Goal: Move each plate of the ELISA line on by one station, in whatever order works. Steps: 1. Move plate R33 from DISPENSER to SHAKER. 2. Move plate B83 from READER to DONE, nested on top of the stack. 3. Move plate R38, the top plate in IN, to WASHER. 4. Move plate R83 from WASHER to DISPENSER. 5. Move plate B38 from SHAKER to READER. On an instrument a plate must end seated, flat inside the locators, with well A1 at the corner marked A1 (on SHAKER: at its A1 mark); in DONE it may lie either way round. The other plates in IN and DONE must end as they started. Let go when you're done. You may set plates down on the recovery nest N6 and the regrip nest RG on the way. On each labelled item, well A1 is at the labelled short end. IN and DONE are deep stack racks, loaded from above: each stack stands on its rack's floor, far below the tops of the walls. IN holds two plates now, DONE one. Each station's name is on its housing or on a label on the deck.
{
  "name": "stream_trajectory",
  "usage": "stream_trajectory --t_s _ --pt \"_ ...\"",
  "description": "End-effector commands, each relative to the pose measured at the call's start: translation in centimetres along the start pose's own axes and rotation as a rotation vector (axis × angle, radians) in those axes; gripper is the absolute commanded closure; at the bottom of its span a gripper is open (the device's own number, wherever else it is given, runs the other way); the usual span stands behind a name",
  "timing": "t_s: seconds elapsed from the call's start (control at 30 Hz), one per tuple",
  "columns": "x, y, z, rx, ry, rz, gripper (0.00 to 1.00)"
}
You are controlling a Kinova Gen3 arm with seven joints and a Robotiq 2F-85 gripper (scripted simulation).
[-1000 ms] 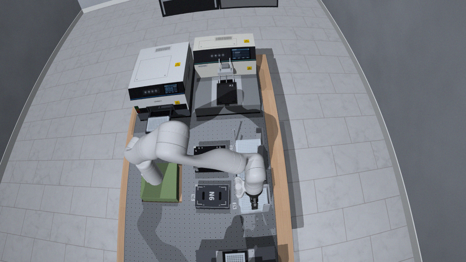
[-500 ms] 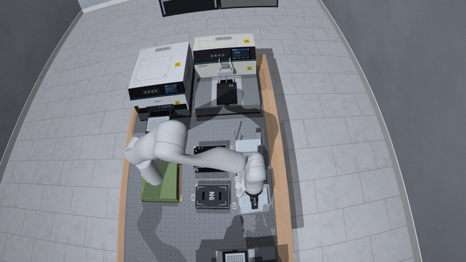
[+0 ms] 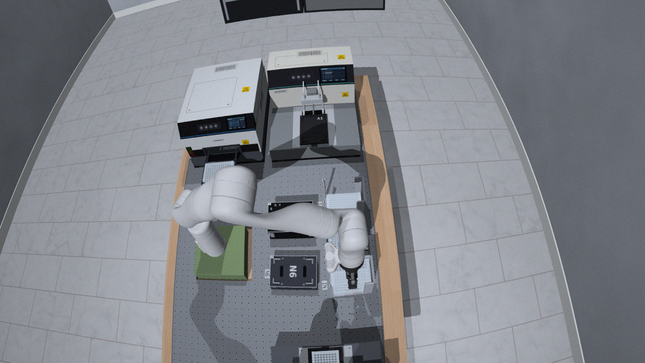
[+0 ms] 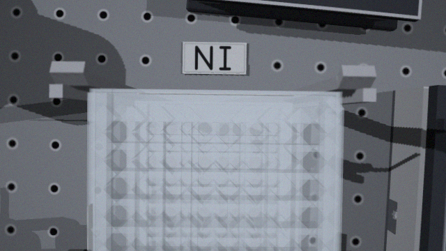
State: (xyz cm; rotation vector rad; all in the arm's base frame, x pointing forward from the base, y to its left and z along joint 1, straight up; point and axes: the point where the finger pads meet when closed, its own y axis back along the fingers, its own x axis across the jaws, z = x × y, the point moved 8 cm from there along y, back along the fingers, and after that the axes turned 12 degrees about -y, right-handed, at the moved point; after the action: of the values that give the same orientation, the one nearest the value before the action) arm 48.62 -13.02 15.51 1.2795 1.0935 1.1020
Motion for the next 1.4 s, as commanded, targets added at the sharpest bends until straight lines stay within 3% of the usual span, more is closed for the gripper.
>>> stream_trajectory --t_s 0.0,1.37 --pt "0.0 0.5 0.1 -0.002 0.001 0.003 0.06" --pt "0.0 3.0 0.1 -0.003 0.002 0.003 0.06"
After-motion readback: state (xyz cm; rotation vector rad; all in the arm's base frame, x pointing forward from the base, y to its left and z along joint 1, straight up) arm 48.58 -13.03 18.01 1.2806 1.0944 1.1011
